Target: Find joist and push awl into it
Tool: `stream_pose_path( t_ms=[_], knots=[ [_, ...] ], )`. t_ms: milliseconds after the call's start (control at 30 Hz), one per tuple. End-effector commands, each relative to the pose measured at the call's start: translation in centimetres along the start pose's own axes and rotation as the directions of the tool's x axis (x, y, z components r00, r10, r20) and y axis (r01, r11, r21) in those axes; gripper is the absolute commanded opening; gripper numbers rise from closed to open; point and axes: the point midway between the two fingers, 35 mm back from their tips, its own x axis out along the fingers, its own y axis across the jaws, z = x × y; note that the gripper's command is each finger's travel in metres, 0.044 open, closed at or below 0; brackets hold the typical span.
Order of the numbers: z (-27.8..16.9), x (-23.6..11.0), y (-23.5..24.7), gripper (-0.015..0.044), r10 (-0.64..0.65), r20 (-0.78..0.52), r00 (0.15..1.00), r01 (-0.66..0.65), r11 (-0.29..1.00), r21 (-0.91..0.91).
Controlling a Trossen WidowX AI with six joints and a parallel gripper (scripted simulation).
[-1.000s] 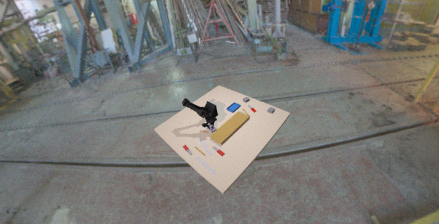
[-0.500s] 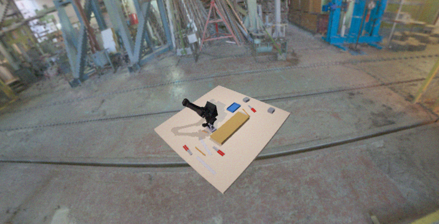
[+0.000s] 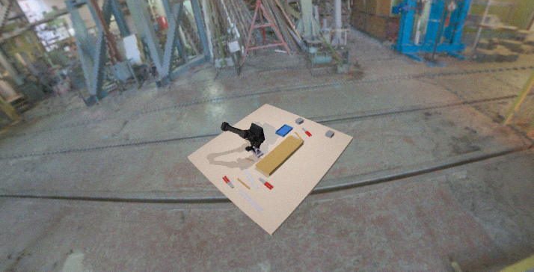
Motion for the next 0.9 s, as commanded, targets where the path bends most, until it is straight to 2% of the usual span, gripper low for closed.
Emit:
stream_pose_path(
  t_ms=[0, 367, 533, 867],
  knots=[
    [0.5, -1.4, 0.1, 0.0, -0.003, -0.003, 1.0, 0.003, 1.0, -0.004],
    [1.2, -5.5, -0.3, 0.0, -0.026, 0.011, 1.0, 0.026, 1.0, -0.009],
    [1.9, -5.7, -0.4, 0.0, -0.023, 0.01, 1.0, 0.024, 1.0, -0.015],
    [6.5, -5.8, -0.9, 0.0, -0.008, 0.006, 1.0, 0.008, 0.999, -0.049]
  ],
)
